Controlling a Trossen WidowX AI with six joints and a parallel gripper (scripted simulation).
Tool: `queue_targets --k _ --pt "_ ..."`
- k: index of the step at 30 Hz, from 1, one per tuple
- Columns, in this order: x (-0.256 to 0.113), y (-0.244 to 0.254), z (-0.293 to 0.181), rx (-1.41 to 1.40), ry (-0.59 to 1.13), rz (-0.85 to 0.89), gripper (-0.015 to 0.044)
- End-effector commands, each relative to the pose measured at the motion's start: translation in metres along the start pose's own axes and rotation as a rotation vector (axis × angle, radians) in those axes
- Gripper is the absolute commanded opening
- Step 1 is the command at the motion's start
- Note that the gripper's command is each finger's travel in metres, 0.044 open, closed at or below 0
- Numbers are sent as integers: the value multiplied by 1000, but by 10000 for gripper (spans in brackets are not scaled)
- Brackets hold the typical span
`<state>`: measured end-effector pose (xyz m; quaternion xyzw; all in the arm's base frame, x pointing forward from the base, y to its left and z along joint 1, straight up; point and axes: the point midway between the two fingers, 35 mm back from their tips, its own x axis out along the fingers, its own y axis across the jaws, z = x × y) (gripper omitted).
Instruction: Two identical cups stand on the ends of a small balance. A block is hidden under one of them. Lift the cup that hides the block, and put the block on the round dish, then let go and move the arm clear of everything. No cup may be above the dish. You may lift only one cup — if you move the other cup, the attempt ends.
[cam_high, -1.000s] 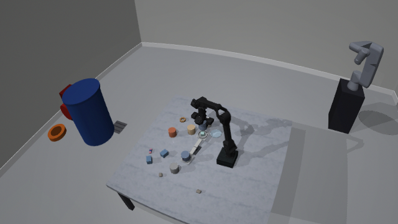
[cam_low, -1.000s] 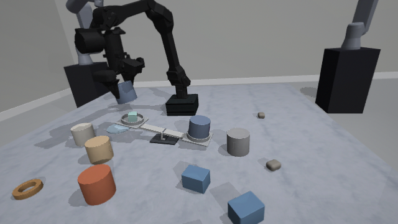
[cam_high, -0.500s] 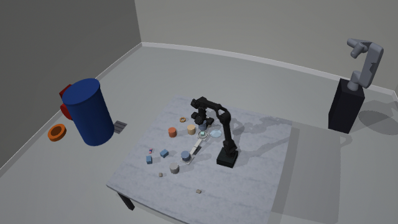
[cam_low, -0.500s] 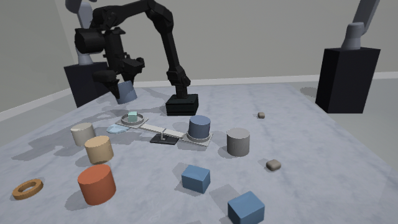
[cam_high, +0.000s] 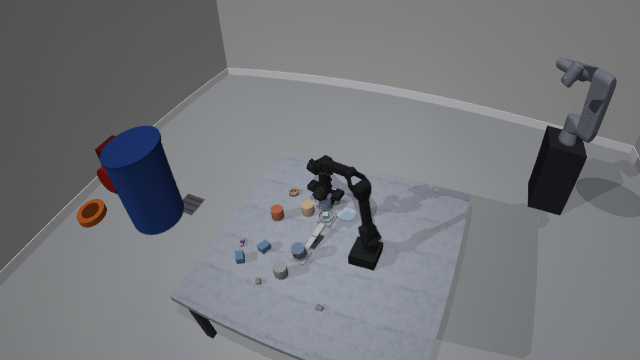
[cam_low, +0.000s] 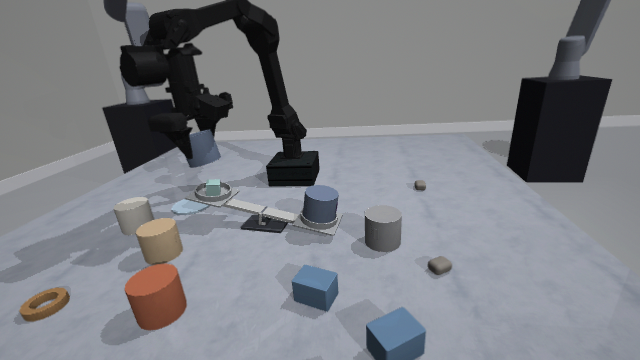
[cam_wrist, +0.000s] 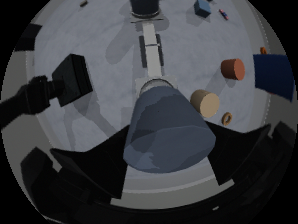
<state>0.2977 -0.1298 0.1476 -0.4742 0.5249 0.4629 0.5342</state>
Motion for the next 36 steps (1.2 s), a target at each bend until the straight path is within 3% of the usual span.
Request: queue_targets --k 1,22,28,36 --pt "3 2 -5 0 0 0 0" --pt "73 109 -147 -4 17 4 0" --pt "90 149 -168 -5 20 7 0" --pt "105 150 -170 -5 20 7 0"
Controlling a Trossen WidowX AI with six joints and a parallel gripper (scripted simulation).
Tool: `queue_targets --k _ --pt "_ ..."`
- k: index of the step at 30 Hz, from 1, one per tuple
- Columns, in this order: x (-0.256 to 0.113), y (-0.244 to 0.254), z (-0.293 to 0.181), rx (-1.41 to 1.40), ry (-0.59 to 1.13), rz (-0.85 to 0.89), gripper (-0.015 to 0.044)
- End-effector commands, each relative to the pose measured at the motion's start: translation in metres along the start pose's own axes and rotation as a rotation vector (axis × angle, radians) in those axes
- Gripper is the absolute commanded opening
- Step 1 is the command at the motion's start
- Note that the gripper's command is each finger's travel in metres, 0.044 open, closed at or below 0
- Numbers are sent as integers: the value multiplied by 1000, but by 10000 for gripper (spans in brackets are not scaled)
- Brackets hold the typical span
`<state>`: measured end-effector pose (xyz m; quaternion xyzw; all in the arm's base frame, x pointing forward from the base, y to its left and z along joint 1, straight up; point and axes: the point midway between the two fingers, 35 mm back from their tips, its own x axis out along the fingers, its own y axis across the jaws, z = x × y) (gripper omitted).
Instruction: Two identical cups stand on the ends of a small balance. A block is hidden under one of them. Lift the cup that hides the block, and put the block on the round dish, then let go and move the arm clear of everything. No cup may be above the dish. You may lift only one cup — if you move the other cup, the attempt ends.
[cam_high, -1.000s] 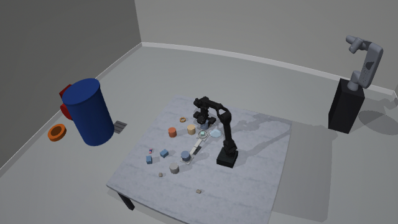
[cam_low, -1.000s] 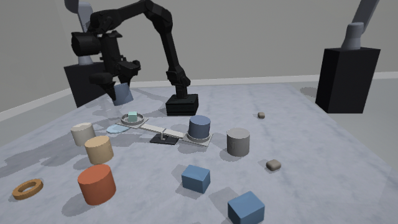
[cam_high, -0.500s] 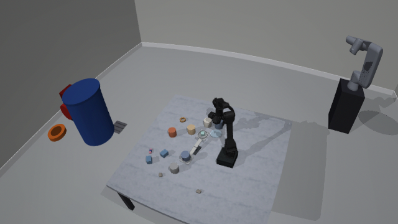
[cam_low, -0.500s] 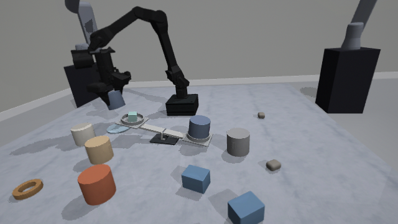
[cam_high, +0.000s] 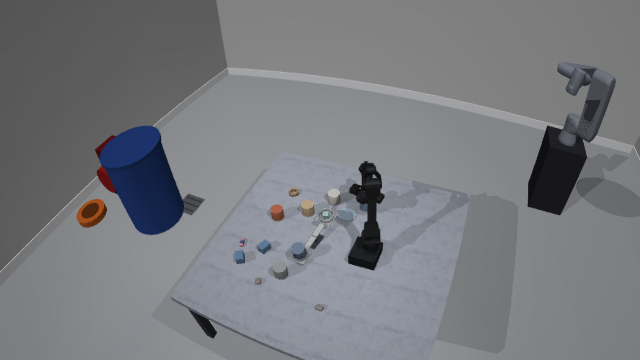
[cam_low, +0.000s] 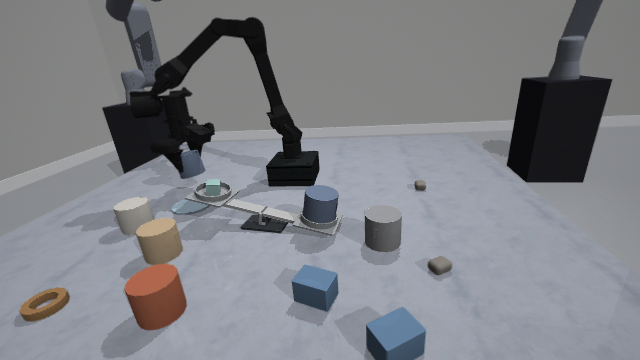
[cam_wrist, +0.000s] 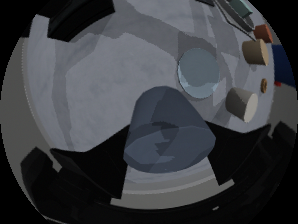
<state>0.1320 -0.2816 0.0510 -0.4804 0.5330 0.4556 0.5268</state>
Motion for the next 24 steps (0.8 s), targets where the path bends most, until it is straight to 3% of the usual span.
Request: queue_targets --k 1,5,23,24 --pt "16 2 1 -7 -9 6 0" --pt "35 3 2 -7 -9 6 0" --pt "57 3 2 -7 -9 7 0" --pt "50 2 1 -1 -4 3 26"
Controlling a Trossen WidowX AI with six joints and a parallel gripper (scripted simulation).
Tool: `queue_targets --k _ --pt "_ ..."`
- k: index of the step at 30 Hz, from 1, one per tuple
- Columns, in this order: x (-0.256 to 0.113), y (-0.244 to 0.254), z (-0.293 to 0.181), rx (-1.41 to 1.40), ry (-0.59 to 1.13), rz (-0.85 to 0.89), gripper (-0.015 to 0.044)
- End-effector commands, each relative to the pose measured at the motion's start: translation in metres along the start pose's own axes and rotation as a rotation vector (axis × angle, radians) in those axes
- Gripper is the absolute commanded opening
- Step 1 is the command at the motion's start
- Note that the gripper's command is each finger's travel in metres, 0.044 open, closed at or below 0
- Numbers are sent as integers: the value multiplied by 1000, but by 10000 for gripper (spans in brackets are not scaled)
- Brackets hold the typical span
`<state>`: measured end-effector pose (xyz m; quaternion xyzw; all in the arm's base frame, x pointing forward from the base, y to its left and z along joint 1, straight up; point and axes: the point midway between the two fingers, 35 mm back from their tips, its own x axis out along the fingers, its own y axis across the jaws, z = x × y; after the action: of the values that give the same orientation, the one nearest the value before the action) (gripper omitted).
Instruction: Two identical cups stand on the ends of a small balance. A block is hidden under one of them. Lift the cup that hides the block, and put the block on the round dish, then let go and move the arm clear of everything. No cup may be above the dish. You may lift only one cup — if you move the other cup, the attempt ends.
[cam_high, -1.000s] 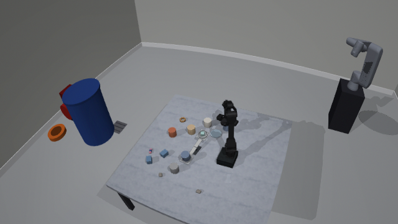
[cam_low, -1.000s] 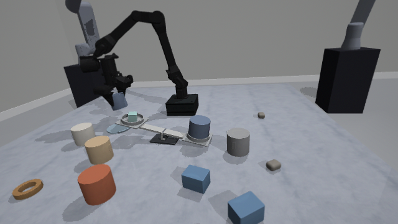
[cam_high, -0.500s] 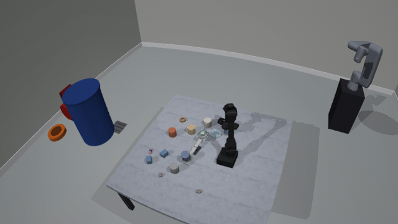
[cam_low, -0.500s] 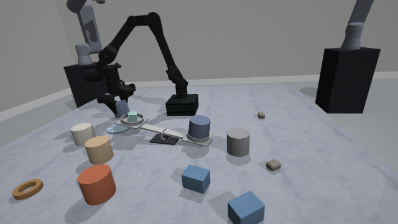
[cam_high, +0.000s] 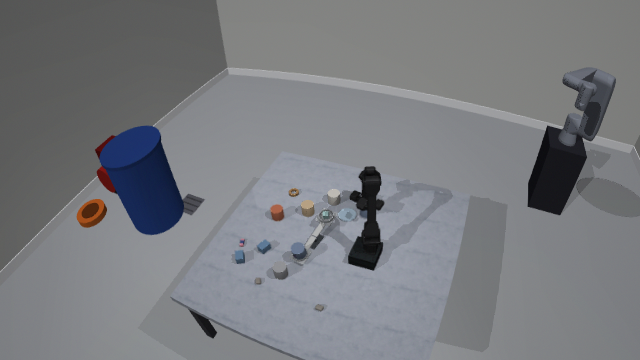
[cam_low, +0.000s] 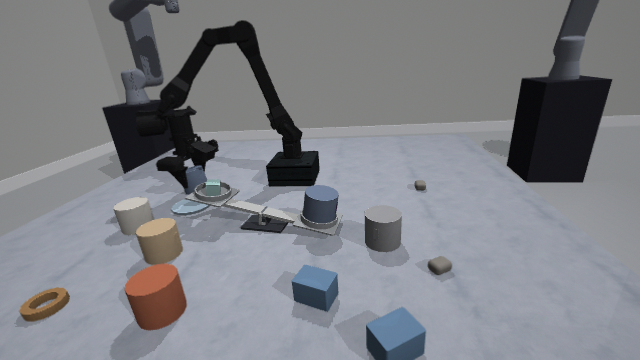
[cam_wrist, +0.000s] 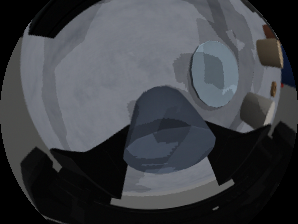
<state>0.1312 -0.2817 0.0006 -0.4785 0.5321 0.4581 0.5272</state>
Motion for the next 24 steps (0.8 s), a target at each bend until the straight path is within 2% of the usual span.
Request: queue_targets --k 1,14,16,19,24 --pt "0 0 0 0 1 -1 53" --pt "0 0 0 0 1 -1 394" --pt "-12 0 -1 -1 0 0 440" --pt "-50 0 0 -5 -3 3 440" --pt "-53 1 1 -6 -3 3 440"
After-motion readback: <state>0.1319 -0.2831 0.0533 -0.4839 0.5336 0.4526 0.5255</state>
